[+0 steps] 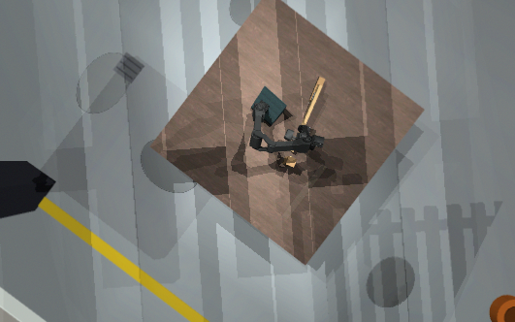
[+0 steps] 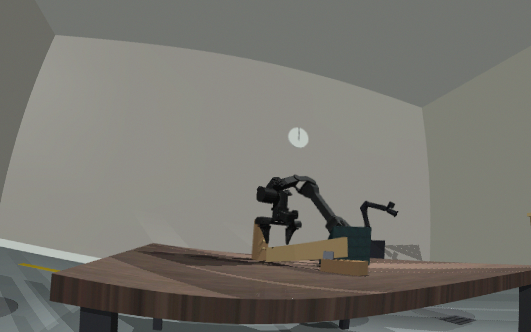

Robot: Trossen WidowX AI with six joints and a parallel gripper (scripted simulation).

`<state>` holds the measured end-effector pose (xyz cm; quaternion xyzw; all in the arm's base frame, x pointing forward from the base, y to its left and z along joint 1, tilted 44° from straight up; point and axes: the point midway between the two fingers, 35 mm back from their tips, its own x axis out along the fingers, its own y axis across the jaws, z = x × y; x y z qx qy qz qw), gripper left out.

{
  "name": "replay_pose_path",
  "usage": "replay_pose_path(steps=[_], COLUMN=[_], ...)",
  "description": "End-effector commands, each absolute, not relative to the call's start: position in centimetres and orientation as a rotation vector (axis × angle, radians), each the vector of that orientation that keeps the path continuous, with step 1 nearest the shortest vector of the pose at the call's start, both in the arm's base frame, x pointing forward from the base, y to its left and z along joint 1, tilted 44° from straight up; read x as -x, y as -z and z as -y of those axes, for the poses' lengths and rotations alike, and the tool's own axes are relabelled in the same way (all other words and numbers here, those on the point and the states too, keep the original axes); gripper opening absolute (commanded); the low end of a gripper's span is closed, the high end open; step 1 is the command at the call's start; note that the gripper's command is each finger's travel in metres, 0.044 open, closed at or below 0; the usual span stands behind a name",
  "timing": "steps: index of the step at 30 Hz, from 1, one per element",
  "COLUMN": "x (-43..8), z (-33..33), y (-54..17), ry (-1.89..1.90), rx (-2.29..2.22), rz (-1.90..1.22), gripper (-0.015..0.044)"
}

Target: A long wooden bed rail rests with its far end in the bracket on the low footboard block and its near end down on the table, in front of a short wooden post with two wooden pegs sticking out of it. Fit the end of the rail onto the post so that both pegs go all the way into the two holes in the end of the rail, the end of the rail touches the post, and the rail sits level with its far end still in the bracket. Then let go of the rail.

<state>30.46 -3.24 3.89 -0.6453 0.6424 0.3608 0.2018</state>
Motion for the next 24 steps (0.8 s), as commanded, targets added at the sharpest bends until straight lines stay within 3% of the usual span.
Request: replay_pose_path(steps=[1, 24], x=[-30.3, -30.0], z=[3.7, 6.2], y=[-3.4, -0.8], ry=[-1.016, -1.014], rx=[1.809, 1.809], rz=[-1.798, -1.799], gripper=[0.044, 0.044])
